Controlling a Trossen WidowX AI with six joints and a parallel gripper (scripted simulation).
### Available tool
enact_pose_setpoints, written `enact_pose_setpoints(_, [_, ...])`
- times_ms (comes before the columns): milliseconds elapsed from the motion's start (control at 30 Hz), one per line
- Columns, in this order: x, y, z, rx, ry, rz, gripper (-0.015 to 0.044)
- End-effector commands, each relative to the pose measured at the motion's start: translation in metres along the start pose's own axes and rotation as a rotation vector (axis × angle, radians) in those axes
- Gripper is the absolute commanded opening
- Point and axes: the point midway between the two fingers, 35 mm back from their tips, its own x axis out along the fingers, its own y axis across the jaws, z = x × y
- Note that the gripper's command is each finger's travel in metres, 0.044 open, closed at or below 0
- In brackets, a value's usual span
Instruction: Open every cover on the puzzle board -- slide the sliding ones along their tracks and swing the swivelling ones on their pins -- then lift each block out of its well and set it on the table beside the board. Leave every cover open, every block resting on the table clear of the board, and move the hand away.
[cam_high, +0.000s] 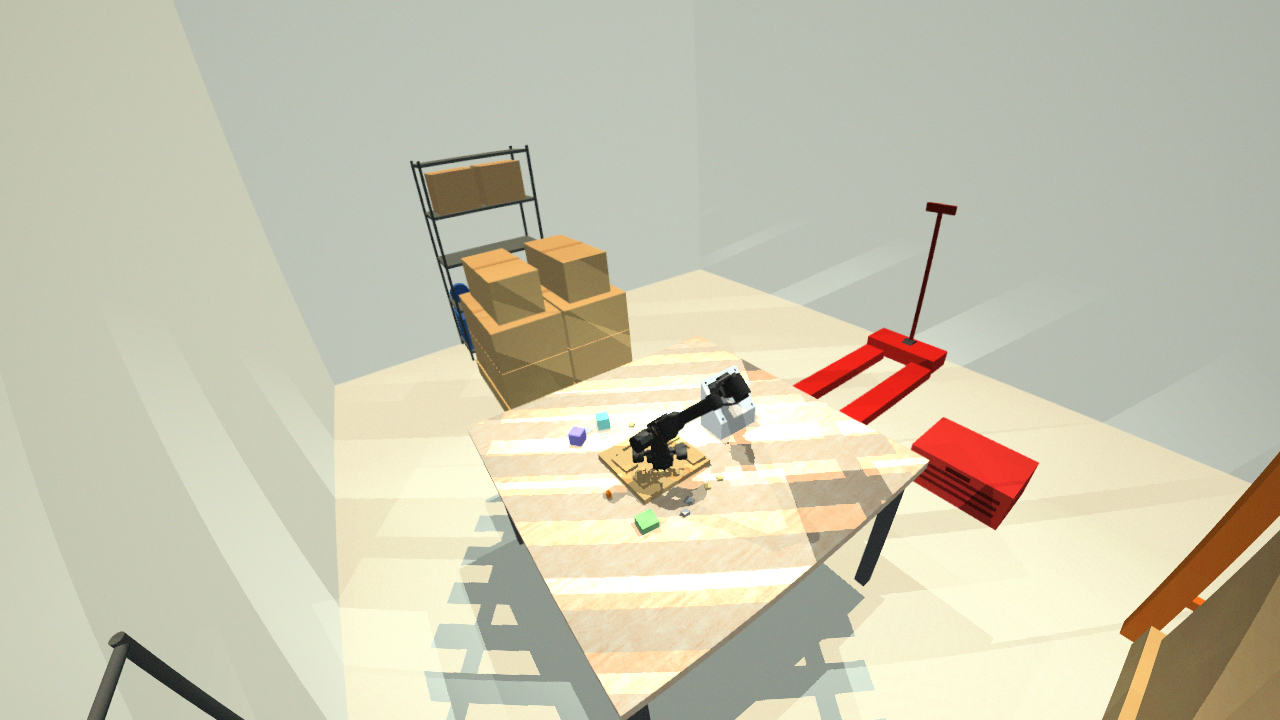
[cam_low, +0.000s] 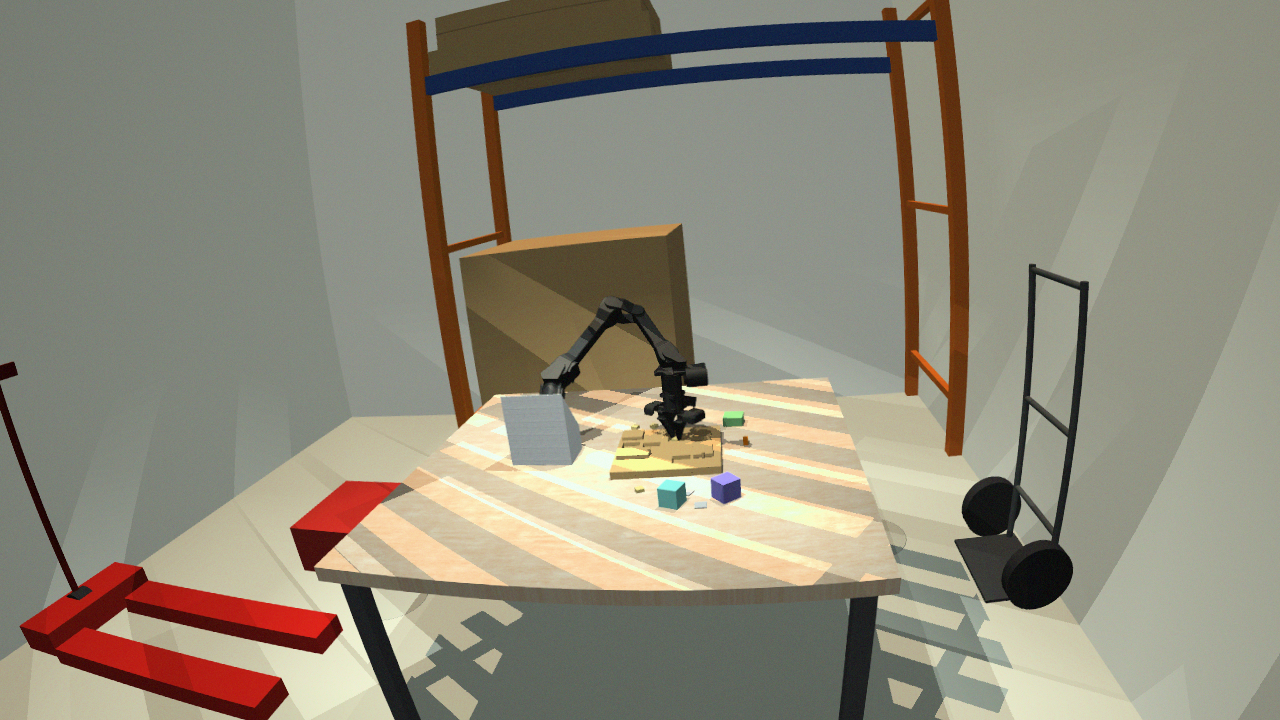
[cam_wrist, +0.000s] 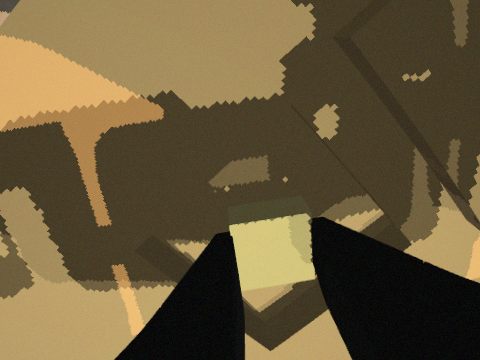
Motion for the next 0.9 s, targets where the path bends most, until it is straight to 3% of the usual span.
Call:
enact_pose_setpoints(0, [-0.006, -0.002, 0.001, -0.002, -0.002, -0.004, 0.0080])
enact_pose_setpoints(867, [-0.040, -0.003, 0.000, 0.000, -0.001, -0.007, 0.0080])
